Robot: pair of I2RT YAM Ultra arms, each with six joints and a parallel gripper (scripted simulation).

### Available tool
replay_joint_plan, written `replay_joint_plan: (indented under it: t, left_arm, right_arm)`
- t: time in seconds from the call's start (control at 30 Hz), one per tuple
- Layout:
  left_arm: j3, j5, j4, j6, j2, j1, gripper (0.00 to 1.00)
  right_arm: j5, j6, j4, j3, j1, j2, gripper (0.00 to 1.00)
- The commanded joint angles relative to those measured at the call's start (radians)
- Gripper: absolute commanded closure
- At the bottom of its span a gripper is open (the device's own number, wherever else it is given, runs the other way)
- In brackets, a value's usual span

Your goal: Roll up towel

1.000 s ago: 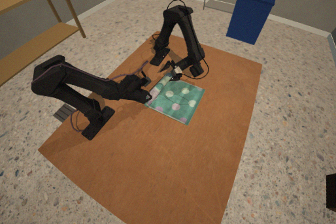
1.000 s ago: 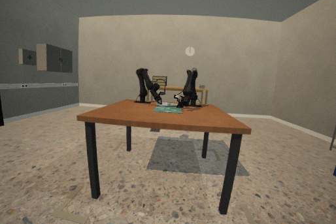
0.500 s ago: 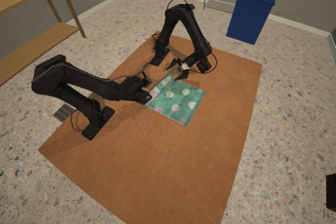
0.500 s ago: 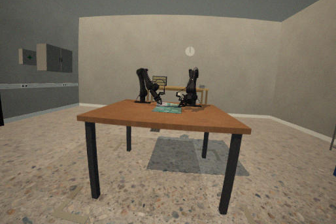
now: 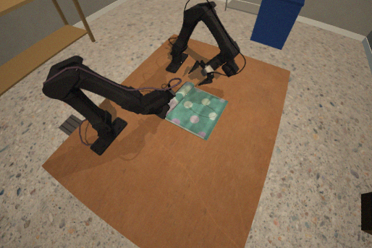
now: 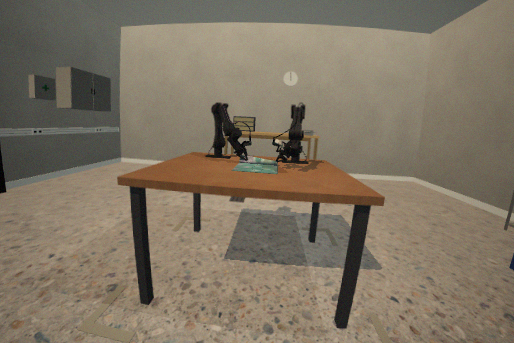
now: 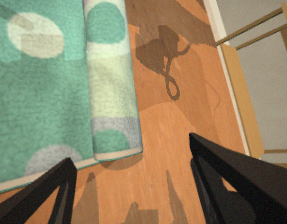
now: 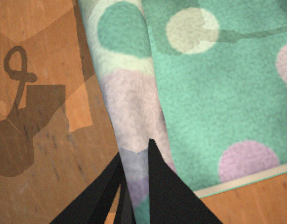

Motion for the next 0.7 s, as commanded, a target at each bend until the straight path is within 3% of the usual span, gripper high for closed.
replay_joint_plan:
  t: [0.0, 0.3, 0.37, 0.67]
  left_arm:
    - [-0.063, 0.006, 0.072, 0.003, -0.104, -0.015, 0.12]
    - [-0.349, 0.003, 0.413, -0.066, -0.491, -0.087, 0.08]
    - [-0.349, 0.003, 0.413, -0.066, -0.491, -0.087, 0.08]
    - [-0.666, -0.078, 0.776, -0.217, -0.944, -0.216, 0.05]
  right_arm:
    - [-0.123, 0.006, -0.128, 0.074, -0.043, 0.057, 0.83]
    - [-0.321, -0.027, -0.339, 0.227, -0.140, 0.226, 0.83]
    - [-0.321, -0.027, -0.339, 0.227, -0.140, 0.226, 0.83]
    - [-0.457, -0.107, -0.555, 0.368, -0.198, 0.396, 0.83]
